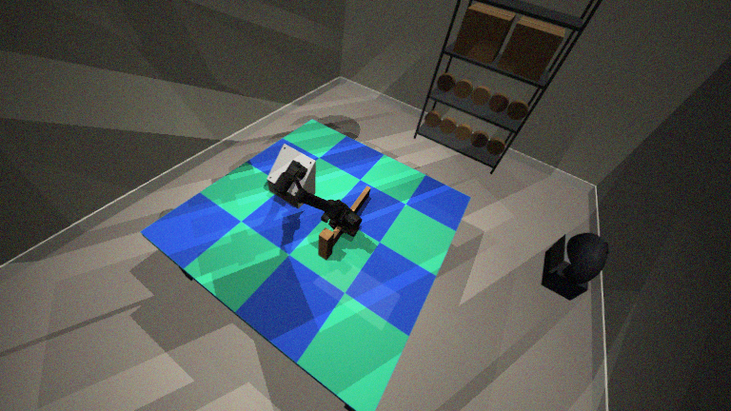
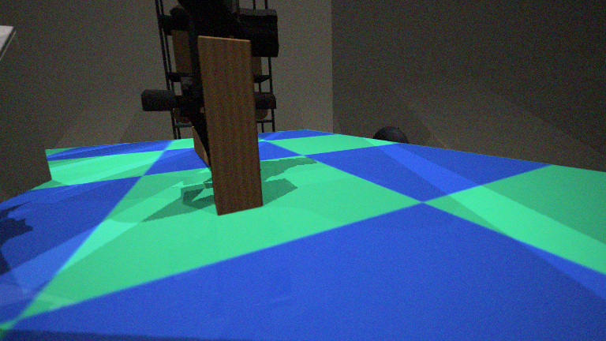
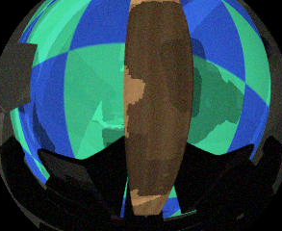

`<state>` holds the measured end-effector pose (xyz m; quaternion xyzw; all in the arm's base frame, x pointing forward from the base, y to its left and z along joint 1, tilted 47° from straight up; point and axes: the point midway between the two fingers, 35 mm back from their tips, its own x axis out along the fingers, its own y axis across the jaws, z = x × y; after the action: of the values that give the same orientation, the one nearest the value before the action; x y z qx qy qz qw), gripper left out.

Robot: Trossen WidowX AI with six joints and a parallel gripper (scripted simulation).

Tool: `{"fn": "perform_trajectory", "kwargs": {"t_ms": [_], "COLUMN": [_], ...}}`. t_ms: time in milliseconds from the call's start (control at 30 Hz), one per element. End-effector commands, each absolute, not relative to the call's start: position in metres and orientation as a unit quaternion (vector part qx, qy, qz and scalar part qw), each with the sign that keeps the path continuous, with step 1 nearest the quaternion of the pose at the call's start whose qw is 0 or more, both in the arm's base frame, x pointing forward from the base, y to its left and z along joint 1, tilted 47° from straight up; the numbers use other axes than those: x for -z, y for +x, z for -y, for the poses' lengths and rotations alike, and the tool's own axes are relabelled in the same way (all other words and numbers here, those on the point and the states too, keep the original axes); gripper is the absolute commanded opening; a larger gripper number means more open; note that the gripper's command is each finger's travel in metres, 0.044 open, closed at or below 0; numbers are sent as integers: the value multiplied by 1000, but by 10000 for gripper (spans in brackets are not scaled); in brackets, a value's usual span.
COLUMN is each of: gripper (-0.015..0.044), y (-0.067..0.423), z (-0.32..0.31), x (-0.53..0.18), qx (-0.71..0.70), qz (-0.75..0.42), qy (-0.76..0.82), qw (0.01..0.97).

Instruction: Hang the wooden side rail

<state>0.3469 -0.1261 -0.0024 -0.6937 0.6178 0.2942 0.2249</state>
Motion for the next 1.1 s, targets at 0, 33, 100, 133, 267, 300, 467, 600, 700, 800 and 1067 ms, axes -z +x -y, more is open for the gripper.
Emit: {"fn": "perform_trajectory", "kwargs": {"t_ms": [0, 33, 100, 133, 267, 300, 467, 600, 700, 800, 1067], "gripper": [0, 0, 0, 0, 0, 0, 0, 0, 0, 0, 0], "y": [349, 349, 349, 349, 349, 349, 349, 350, 350, 349, 349], "z": [126, 126, 126, 126, 126, 126, 126, 127, 127, 128, 128], "x": [-2, -3, -3, -3, -4, -4, -4, -4, -4, -4, -6], "qx": [-291, -291, -291, -291, -291, -291, -290, -290, -290, -290, -290], "qz": [-614, -614, -614, -614, -614, -614, -614, -614, -614, -614, -614], "qy": [-698, -698, -698, -698, -698, -698, -698, -698, -698, -698, -698], "qw": [226, 226, 226, 226, 226, 226, 226, 226, 226, 226, 226]}}
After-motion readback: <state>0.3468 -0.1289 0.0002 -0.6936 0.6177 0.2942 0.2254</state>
